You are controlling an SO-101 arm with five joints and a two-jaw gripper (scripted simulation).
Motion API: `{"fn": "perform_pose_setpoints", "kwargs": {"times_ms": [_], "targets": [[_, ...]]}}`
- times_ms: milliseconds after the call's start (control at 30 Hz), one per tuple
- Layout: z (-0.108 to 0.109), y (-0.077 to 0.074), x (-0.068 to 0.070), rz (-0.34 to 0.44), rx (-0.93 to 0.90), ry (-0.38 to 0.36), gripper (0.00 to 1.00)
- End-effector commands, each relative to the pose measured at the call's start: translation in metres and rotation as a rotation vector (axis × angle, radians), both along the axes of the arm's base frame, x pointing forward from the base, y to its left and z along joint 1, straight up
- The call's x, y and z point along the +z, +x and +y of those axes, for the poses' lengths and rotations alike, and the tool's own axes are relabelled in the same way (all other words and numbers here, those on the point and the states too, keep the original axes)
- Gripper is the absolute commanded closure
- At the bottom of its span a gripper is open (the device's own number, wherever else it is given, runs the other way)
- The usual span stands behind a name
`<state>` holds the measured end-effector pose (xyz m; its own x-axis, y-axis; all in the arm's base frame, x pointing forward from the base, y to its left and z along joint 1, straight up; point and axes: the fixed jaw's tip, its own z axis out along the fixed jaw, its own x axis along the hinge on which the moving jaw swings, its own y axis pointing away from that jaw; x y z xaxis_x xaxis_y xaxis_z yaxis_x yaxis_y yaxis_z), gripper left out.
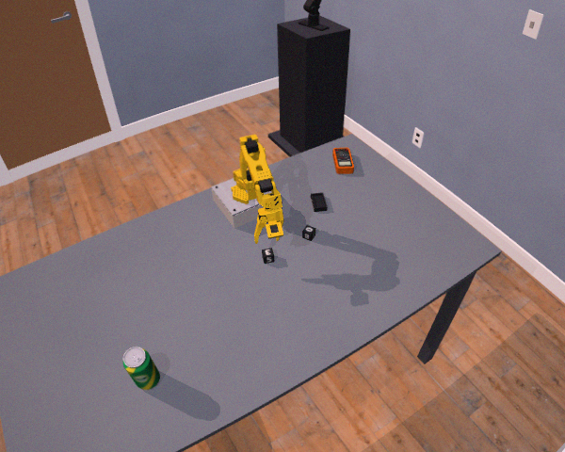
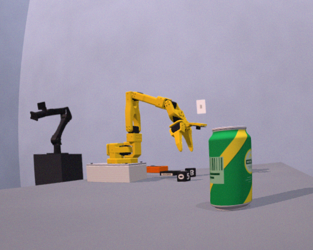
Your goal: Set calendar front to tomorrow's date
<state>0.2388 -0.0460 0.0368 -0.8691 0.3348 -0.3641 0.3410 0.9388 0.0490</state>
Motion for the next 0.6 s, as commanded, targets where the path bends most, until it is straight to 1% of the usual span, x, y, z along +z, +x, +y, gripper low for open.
{"fn": "perform_pose_setpoints", "kwargs": {"times_ms": [0, 367, 567], "targets": [[0.005, -0.008, -0.023, 0.199, 0.028, 0.04, 0.65], [0.009, -0.014, -0.044, 0.369, 0.052, 0.074, 0.65], [0.009, -0.014, -0.044, 0.369, 0.052, 0.074, 0.65]]}}
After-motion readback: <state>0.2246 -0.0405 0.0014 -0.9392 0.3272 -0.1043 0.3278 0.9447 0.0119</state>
